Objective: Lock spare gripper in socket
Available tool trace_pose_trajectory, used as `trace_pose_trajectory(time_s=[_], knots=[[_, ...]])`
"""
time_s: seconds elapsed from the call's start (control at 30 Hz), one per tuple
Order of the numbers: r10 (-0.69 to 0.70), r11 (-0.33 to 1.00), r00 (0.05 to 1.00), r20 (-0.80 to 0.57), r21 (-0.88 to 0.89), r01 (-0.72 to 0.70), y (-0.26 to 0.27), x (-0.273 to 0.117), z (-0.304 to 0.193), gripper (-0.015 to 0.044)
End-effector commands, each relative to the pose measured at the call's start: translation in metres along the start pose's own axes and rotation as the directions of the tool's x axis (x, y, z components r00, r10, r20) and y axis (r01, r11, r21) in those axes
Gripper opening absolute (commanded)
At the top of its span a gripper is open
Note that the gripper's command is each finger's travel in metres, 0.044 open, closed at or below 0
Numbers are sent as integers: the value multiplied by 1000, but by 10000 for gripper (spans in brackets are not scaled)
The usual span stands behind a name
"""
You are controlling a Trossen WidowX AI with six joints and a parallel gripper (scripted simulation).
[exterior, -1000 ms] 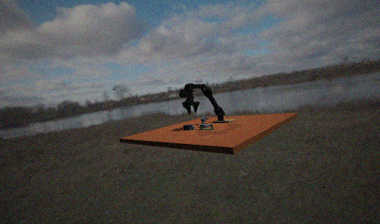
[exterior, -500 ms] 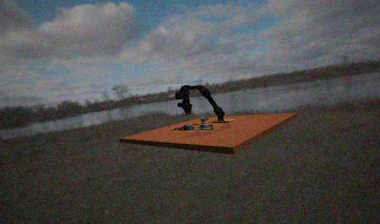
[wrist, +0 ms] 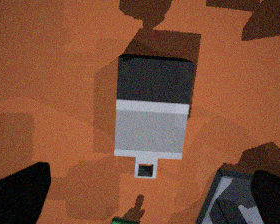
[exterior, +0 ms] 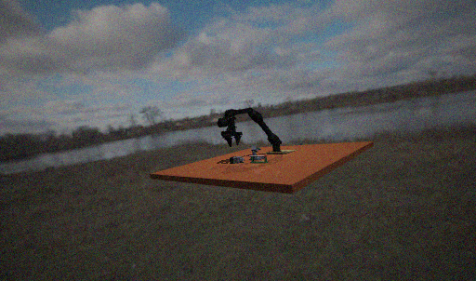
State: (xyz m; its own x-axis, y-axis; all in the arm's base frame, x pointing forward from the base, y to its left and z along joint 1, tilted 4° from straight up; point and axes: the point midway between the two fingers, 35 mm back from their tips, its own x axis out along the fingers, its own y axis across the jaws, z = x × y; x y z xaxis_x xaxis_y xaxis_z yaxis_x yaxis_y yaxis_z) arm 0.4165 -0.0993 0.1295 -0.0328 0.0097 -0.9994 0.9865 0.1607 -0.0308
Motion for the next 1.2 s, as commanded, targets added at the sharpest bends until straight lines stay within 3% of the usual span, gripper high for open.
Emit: trace_pose_trajectory(time_s=[0.0,0.43,1.17], knots=[[-6,1000,1000,3,13,6,0,9,1,440],[-5,1000,1000,2,13,5,-2,63,2,440],[-5,1000,1000,2,13,5,-2,95,3,440]])
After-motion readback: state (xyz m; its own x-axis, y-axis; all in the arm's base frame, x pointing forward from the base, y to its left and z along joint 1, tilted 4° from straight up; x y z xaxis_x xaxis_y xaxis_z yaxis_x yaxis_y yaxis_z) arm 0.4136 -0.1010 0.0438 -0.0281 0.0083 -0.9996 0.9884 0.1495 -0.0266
